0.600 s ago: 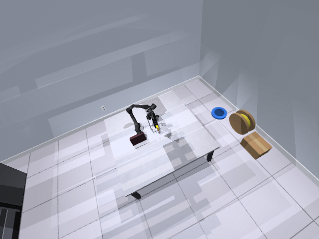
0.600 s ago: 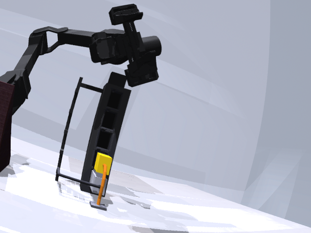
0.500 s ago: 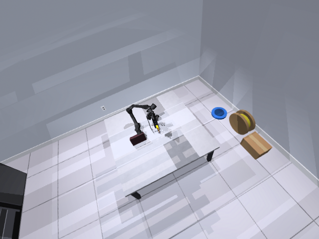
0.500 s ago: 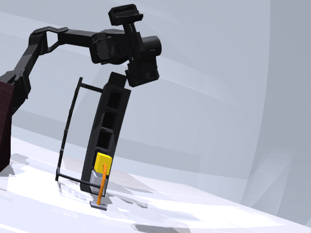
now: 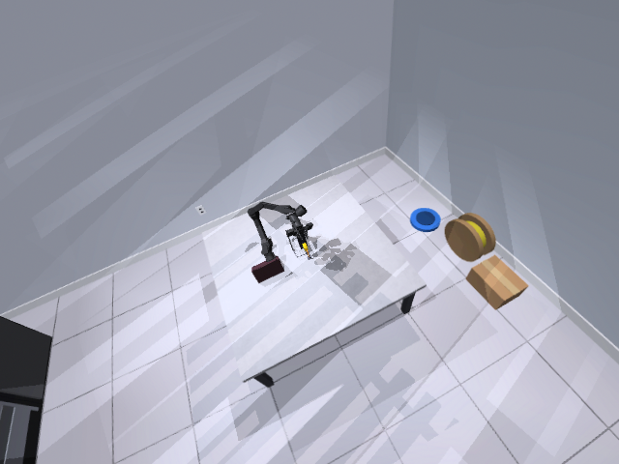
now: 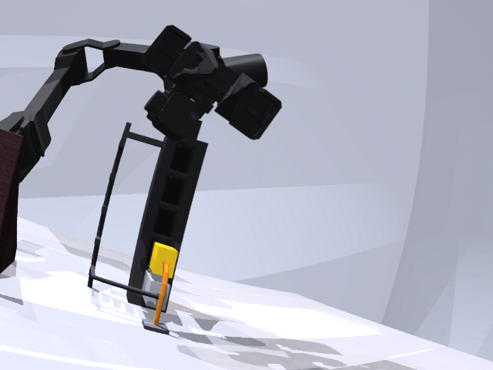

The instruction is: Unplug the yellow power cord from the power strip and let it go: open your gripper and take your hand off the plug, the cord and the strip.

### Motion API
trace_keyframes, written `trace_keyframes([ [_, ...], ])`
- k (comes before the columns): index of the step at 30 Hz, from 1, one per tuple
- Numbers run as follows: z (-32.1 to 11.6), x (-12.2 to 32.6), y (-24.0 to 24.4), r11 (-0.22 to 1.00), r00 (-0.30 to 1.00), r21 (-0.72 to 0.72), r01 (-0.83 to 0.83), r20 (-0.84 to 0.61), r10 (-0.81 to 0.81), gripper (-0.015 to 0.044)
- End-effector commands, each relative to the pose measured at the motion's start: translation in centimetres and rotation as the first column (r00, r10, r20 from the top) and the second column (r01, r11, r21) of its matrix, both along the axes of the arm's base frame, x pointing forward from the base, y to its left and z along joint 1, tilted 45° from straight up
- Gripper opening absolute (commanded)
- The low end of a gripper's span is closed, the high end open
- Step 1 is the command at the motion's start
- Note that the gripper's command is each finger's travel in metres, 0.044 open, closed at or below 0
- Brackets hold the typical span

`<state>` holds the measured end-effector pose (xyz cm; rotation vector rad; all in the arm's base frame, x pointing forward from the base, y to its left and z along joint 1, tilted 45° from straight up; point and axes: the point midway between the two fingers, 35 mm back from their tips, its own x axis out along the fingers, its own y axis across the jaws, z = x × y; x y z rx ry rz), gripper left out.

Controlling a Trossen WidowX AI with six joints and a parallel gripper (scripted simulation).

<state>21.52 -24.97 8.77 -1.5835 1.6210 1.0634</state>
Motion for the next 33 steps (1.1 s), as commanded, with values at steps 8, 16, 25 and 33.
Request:
trace_keyframes([
  [8,-6.0,0.7,2.8,0.396,0.371,0.432,0.811,0.146,-0.917,0.0160],
  [16,-8.6,1.2,5.2,-0.303,-0.296,0.458,0.835,-0.090,-0.951,0.0160],
  [25,-10.1,1.9,7.7,-0.811,-0.784,0.227,0.539,-0.218,-0.581,0.0160],
  [33,-10.5,2.4,10.5,-0.990,-0.992,-0.108,0.092,-0.097,-0.082,0.0160],
])
